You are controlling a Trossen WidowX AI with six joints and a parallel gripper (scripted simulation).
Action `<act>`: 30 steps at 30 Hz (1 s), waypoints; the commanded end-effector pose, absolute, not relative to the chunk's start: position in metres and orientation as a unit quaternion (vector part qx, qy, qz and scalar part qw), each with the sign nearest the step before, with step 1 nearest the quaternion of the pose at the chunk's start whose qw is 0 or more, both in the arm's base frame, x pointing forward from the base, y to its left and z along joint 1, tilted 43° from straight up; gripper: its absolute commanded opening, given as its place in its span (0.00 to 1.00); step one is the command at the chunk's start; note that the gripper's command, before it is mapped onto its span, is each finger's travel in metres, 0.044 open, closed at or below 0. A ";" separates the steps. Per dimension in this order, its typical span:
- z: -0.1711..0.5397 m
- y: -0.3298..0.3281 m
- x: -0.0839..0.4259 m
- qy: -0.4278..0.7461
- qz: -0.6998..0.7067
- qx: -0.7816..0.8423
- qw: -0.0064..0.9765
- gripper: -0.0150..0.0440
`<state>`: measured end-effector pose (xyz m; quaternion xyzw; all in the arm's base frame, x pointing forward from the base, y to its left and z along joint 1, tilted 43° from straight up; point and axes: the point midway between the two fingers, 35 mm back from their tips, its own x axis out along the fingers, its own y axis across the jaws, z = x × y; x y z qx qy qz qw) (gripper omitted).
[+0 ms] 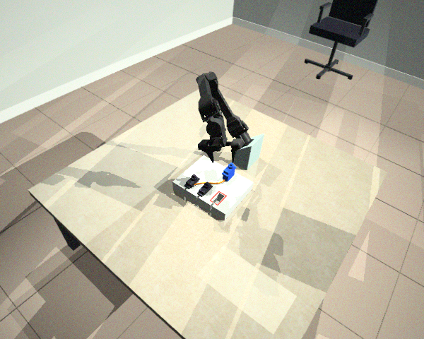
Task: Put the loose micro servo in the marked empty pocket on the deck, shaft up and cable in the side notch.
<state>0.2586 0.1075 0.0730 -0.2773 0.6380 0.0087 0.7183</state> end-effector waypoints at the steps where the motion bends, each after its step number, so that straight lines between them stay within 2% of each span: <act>1: 0.057 0.101 0.246 0.655 -0.051 -0.272 0.704 1.00; 13: 0.026 0.077 0.211 0.649 -0.235 -0.270 0.671 1.00; 30: 0.006 0.056 0.211 0.648 -0.238 -0.271 0.671 1.00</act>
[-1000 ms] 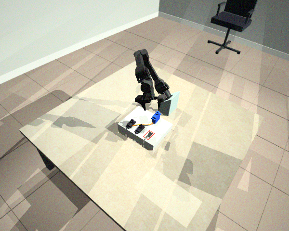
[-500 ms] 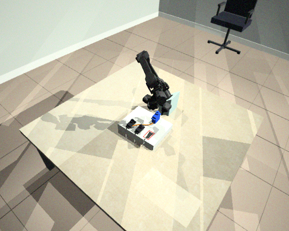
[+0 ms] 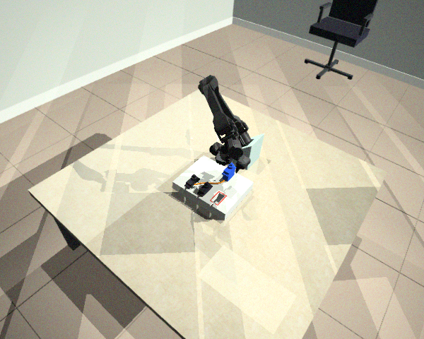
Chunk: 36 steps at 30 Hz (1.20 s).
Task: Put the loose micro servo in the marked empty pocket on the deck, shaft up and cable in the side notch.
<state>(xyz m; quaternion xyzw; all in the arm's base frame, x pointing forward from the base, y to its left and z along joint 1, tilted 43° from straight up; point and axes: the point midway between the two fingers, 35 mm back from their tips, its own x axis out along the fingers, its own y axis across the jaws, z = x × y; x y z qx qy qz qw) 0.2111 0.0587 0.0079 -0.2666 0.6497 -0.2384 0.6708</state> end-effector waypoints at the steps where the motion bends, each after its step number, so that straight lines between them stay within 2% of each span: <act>1: 0.005 0.055 0.211 0.648 -0.238 -0.271 0.671 1.00; 13: -0.007 0.044 0.212 0.648 -0.238 -0.271 0.671 1.00; 25: -0.007 0.044 0.212 0.648 -0.238 -0.271 0.671 0.47; 30: -0.007 0.044 0.212 0.648 -0.238 -0.271 0.671 0.41; 33: -0.003 0.048 0.212 0.648 -0.238 -0.270 0.671 0.28; 36: 0.006 0.056 0.210 0.648 -0.238 -0.270 0.671 0.25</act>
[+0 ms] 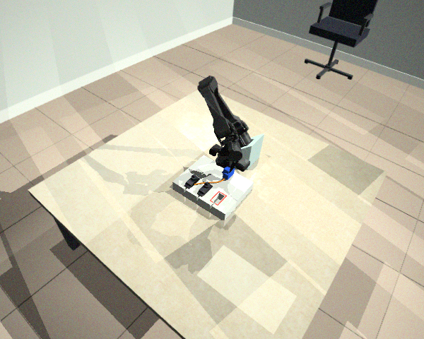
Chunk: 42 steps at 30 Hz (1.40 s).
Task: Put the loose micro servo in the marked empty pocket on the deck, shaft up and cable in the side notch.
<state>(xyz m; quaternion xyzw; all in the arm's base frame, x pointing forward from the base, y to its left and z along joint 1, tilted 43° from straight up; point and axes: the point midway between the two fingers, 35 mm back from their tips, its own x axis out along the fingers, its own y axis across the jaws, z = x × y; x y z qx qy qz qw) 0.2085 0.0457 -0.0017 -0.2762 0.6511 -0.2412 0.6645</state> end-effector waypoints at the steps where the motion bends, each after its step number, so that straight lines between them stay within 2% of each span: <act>1: 0.011 0.058 0.209 0.648 -0.238 -0.270 0.671 0.25; 15: 0.021 0.057 0.205 0.648 -0.238 -0.271 0.671 0.25; 26: 0.014 0.067 0.239 0.648 -0.238 -0.270 0.672 0.25; 42: -0.011 0.095 0.238 0.648 -0.237 -0.269 0.672 0.25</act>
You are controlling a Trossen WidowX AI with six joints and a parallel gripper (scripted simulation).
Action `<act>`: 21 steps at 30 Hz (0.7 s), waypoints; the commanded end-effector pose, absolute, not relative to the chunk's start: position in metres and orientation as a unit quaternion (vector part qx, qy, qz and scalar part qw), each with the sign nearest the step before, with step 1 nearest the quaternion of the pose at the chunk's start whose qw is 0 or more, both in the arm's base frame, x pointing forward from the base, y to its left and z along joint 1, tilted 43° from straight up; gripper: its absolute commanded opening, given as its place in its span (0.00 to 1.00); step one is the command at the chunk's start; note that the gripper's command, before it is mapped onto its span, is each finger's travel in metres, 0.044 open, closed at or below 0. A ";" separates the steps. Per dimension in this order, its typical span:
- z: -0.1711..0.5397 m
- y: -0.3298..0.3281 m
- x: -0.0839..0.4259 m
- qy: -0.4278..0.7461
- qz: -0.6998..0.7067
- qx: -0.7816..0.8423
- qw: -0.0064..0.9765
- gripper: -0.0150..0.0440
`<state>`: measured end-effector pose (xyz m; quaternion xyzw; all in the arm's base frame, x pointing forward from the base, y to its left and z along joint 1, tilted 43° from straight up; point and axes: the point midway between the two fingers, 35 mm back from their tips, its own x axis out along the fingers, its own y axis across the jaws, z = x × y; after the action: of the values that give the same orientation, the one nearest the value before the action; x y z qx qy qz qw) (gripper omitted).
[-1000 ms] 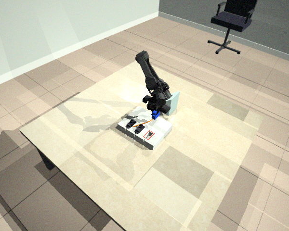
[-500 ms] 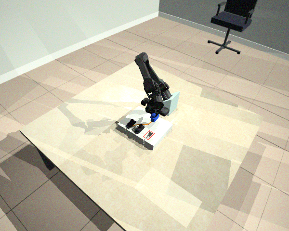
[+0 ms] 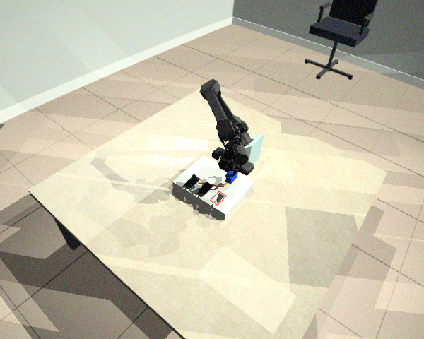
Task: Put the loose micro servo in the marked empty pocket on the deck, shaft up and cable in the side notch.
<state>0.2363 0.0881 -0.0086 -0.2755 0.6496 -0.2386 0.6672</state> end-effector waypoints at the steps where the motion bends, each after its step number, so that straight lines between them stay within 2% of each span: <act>1: -0.011 0.095 0.238 0.648 -0.237 -0.269 0.672 0.25; 21: -0.009 0.099 0.304 0.646 -0.237 -0.269 0.674 0.25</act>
<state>0.2903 0.0959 -0.0114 -0.2671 0.6510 -0.2400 0.6687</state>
